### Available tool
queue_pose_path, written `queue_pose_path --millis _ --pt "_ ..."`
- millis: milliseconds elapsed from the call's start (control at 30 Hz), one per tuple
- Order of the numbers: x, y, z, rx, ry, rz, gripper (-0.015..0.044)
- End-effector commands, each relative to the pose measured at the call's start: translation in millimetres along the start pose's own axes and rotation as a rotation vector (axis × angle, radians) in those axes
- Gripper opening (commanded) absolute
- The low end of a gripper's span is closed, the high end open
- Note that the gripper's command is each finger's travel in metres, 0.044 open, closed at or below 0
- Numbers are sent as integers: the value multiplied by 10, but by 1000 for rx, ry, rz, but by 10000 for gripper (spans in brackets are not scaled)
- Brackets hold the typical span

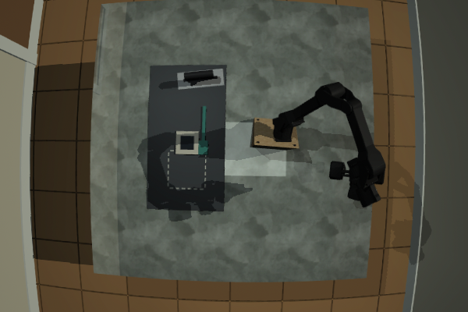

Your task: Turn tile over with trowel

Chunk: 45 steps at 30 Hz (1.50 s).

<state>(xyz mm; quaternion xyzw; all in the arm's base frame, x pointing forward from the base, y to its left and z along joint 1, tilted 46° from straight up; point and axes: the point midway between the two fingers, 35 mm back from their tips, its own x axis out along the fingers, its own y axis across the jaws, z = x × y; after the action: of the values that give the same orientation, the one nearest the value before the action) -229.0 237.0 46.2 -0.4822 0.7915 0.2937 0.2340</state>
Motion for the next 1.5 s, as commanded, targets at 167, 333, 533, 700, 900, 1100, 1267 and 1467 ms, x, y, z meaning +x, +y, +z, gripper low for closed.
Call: queue_pose_path --millis 167,333,533,700,900,1100,1267,1467 --pt "0 -1 0 0 0 0 243" --pt "0 -1 0 0 0 0 111" --pt "0 -1 0 0 0 0 100" --pt "0 0 0 0 0 0 74" --pt "0 0 0 0 0 0 0" --pt "0 0 0 0 0 0 0" --pt "0 0 0 0 0 0 0" --pt "0 0 0 0 0 0 100"
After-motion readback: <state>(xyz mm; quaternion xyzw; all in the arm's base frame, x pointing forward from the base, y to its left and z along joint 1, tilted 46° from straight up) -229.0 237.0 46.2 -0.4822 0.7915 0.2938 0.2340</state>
